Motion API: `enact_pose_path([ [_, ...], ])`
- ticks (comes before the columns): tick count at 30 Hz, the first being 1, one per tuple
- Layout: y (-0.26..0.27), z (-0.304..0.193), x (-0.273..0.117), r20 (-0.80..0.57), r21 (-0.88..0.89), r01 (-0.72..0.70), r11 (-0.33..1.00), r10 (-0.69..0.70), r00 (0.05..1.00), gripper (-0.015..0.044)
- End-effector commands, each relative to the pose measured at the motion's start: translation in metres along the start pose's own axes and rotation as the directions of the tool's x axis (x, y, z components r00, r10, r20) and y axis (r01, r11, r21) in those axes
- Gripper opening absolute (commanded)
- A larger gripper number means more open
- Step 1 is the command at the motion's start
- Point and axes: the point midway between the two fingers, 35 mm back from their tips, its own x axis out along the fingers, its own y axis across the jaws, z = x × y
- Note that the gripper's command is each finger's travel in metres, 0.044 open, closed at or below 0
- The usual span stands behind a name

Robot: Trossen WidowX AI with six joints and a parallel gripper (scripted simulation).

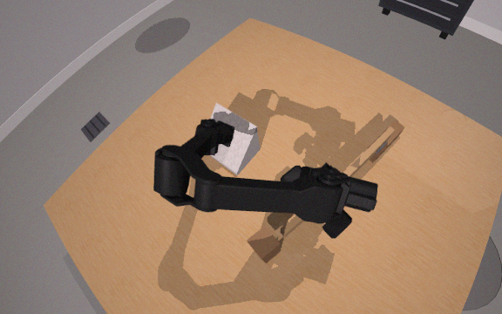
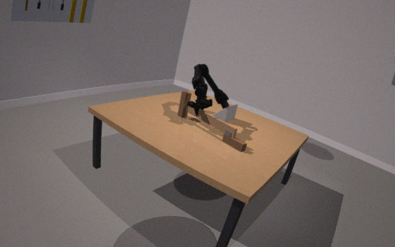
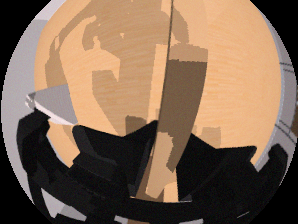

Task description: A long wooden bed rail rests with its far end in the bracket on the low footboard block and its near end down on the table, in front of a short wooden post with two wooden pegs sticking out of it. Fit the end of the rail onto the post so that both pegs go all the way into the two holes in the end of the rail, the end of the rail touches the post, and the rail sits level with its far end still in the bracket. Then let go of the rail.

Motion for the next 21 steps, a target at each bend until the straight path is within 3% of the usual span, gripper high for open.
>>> enact_pose_path([
  [1, -0.0008, -0.0022, -0.0023, 0.003, -0.001, 0.006, 1.000, -0.006, 1.000, 0.0000],
  [21, -0.0009, -0.0083, -0.0028, 0.002, -0.001, 0.006, 1.000, -0.006, 1.000, 0.0000],
])
